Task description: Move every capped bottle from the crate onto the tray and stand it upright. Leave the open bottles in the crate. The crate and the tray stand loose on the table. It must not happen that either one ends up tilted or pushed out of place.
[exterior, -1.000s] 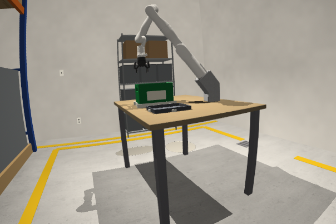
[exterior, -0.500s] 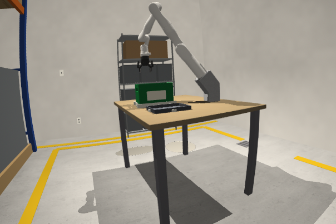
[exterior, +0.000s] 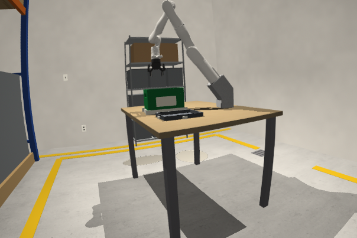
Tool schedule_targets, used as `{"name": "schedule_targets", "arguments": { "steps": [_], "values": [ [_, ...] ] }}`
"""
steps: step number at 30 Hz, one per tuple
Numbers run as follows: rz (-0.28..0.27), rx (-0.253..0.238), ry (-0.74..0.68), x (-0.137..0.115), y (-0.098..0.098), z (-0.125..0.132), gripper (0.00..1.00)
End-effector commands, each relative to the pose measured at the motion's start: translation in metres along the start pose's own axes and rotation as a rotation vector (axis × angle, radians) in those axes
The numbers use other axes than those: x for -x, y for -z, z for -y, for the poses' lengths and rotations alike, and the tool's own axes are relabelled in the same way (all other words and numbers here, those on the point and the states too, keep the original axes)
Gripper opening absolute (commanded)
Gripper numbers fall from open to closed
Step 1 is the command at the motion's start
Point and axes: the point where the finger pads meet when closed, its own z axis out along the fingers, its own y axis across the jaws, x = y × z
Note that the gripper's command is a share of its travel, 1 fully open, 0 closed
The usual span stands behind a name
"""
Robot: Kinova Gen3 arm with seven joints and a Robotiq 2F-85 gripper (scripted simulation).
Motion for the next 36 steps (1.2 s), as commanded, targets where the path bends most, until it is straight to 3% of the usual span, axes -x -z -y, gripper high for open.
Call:
{"name": "schedule_targets", "arguments": {
  "steps": [1,18,36],
  "values": [
    [0.013,0.01,-0.004,-0.01,0.006,0.002,1.0],
    [0.013,0.01,-0.004,-0.058,0.005,0.006,1.0],
    [0.012,0.01,-0.004,-0.086,0.004,0.009,1.0]
  ]
}}
